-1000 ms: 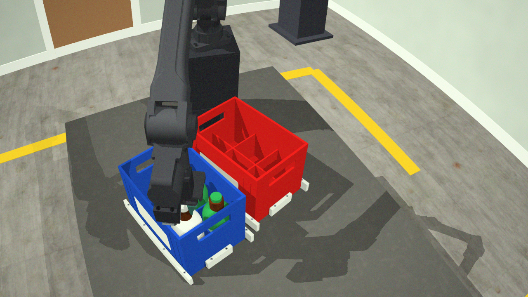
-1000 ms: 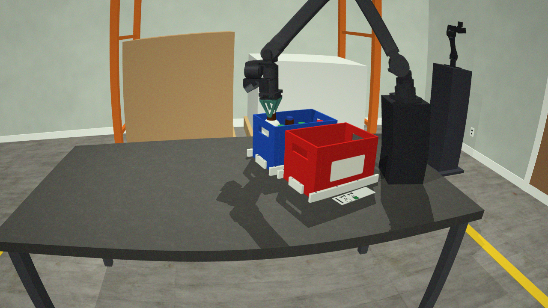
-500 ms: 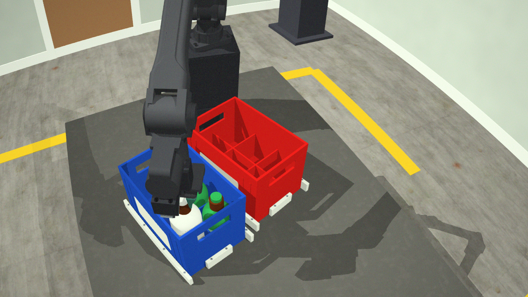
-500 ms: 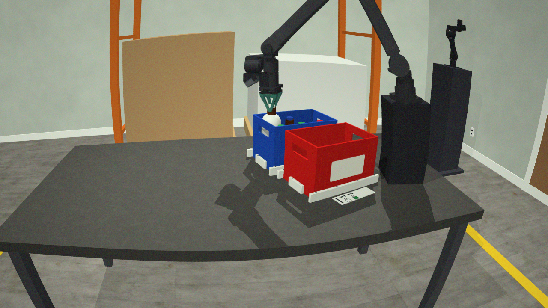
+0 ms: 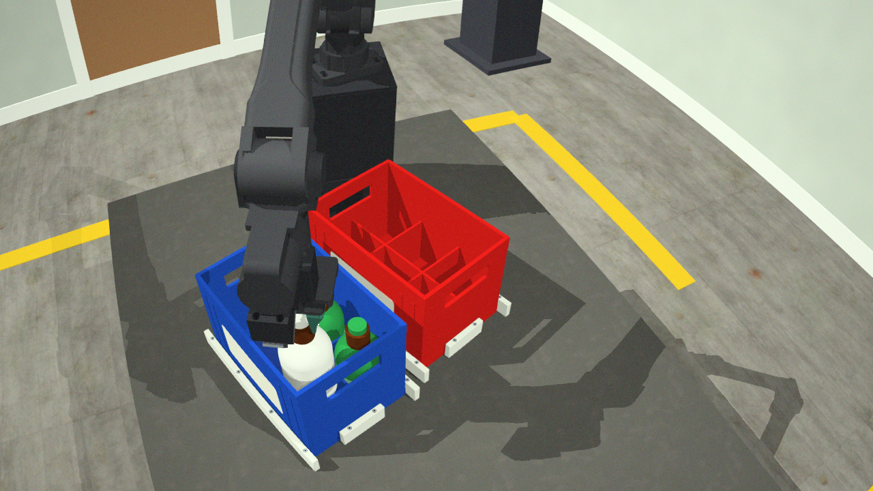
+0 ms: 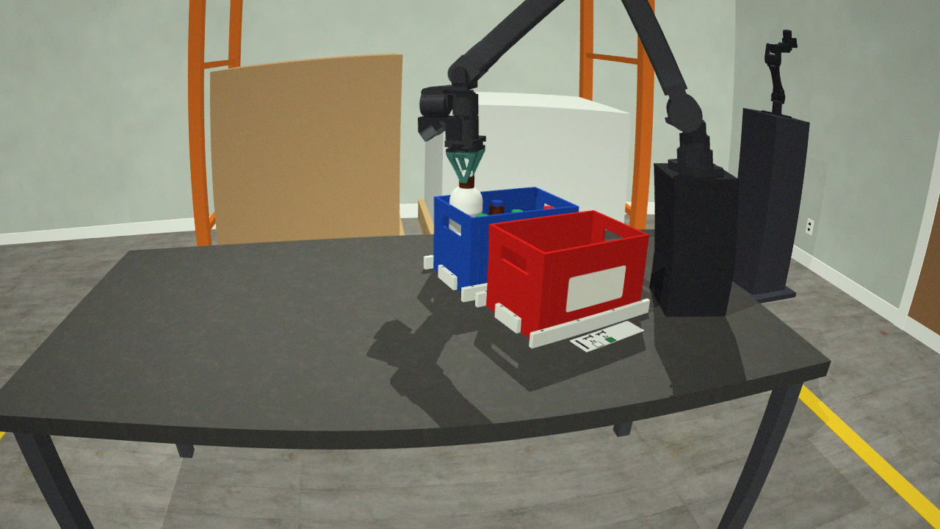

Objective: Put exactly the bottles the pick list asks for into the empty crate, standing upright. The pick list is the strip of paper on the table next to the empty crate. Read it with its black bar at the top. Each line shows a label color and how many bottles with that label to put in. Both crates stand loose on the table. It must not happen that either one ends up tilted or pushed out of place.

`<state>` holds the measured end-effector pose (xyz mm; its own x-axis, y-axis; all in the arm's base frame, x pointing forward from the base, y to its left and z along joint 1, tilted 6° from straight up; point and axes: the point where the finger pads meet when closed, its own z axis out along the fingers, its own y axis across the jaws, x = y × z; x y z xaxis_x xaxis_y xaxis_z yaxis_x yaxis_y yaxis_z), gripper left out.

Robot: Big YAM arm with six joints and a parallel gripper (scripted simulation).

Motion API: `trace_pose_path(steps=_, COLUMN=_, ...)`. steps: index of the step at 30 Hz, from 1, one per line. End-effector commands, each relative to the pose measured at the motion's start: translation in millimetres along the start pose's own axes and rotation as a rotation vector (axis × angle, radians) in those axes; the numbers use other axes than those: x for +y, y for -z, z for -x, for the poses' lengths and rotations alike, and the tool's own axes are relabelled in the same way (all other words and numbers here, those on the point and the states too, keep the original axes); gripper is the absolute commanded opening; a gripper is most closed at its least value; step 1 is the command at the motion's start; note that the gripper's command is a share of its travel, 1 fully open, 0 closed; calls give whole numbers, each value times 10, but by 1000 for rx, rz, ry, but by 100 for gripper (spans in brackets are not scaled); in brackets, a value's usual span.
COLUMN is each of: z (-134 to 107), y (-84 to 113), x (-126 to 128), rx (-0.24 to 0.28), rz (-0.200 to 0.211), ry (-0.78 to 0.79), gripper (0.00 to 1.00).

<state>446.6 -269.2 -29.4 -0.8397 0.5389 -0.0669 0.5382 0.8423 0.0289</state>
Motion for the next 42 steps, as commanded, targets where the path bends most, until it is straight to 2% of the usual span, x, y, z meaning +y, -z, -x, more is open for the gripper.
trace_pose_path(steps=1, z=334, y=598, x=-54, rx=-101, rz=2, ry=-1, gripper=0)
trace_pose_path(steps=42, z=267, y=1149, x=-47, rx=-105, rz=3, ry=0, gripper=0)
